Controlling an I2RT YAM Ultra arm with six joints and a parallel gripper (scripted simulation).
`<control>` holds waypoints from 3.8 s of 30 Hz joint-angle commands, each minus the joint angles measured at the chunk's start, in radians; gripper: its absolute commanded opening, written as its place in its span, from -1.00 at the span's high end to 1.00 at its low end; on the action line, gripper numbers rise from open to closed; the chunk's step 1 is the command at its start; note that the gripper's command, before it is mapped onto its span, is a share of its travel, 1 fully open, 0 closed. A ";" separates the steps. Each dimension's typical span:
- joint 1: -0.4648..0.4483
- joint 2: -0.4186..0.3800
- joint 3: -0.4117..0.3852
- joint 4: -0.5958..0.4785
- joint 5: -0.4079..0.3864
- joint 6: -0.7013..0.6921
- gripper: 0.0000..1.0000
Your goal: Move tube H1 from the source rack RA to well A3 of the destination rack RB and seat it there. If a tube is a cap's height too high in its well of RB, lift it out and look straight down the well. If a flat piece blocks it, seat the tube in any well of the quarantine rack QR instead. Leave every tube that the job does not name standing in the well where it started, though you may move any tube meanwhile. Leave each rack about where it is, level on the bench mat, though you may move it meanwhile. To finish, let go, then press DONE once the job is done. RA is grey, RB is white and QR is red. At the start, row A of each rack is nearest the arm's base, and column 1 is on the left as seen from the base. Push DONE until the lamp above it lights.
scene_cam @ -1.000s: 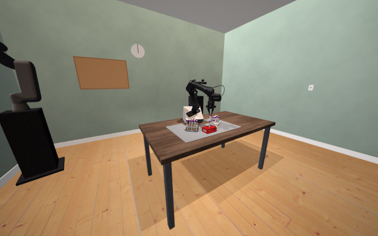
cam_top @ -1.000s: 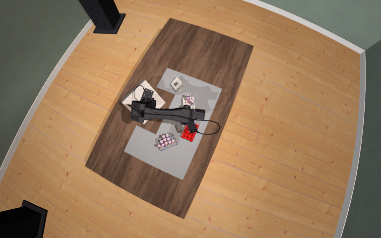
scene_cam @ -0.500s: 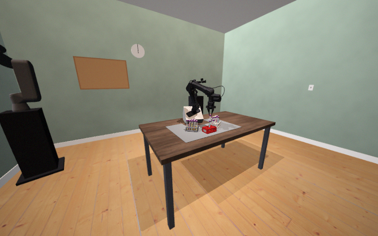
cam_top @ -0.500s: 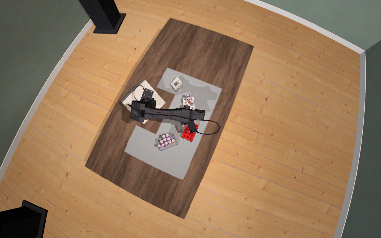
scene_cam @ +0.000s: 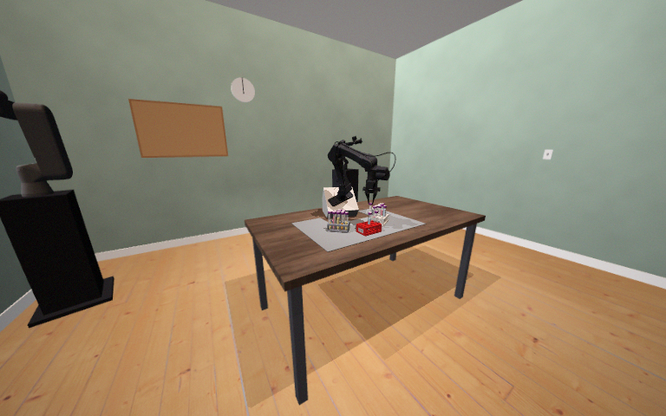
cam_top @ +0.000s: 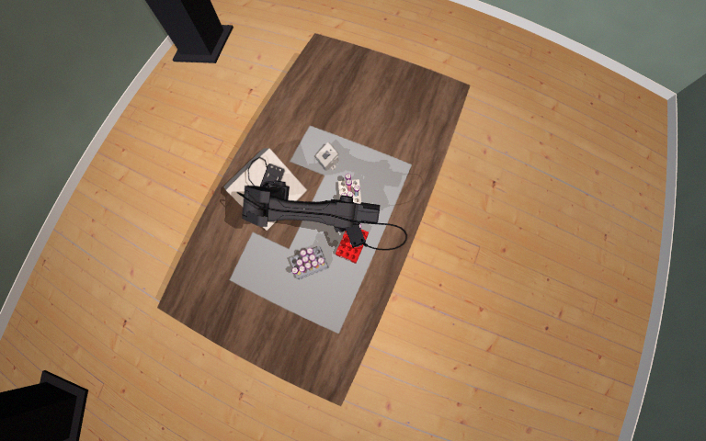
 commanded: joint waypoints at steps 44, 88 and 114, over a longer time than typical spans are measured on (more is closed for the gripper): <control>-0.062 -0.025 -0.069 0.097 -0.031 -0.062 1.00; -0.108 0.011 -0.125 0.183 -0.046 -0.104 1.00; -0.132 0.026 -0.147 0.237 -0.060 -0.126 1.00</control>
